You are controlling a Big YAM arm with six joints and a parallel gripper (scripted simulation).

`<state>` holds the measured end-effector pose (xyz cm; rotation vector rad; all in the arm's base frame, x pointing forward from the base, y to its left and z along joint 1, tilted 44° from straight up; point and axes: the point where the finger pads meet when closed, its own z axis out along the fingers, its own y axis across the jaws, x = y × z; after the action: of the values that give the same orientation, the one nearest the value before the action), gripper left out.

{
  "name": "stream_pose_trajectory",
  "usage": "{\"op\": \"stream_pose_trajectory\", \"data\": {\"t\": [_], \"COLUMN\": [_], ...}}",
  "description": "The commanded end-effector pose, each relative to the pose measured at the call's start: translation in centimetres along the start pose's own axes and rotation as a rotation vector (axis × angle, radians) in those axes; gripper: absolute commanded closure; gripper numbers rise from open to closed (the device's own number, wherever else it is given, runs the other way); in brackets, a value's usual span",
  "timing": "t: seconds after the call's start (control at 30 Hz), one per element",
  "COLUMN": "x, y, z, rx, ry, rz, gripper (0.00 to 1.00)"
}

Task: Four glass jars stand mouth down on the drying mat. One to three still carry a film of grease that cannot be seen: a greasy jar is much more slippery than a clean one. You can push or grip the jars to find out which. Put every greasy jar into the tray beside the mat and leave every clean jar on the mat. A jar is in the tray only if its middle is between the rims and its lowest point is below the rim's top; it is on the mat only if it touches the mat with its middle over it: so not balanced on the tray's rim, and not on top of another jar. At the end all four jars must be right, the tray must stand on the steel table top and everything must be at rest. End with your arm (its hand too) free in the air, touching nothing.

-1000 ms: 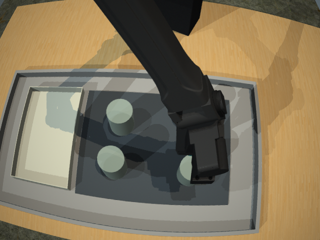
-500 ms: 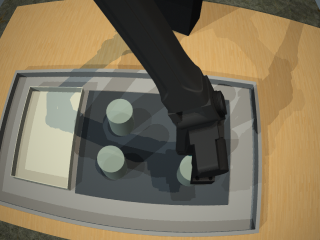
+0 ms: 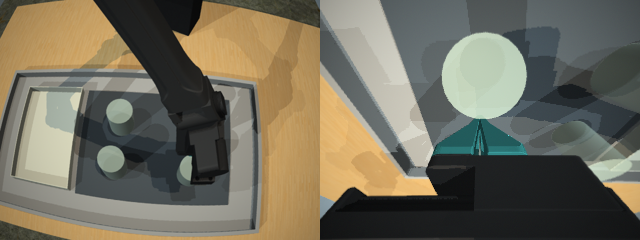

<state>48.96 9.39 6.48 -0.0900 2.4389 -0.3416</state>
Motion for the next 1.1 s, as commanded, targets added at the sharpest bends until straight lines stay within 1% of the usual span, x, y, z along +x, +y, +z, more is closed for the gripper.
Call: {"op": "stream_pose_trajectory", "data": {"t": [0.0,1.07], "x": [-2.54,-2.91], "y": [-0.75,-0.76], "z": [0.68,0.67], "rx": [0.010,0.010], "ry": [-0.028,-0.028], "rz": [0.022,0.022], "gripper": [1.00,1.00]}}
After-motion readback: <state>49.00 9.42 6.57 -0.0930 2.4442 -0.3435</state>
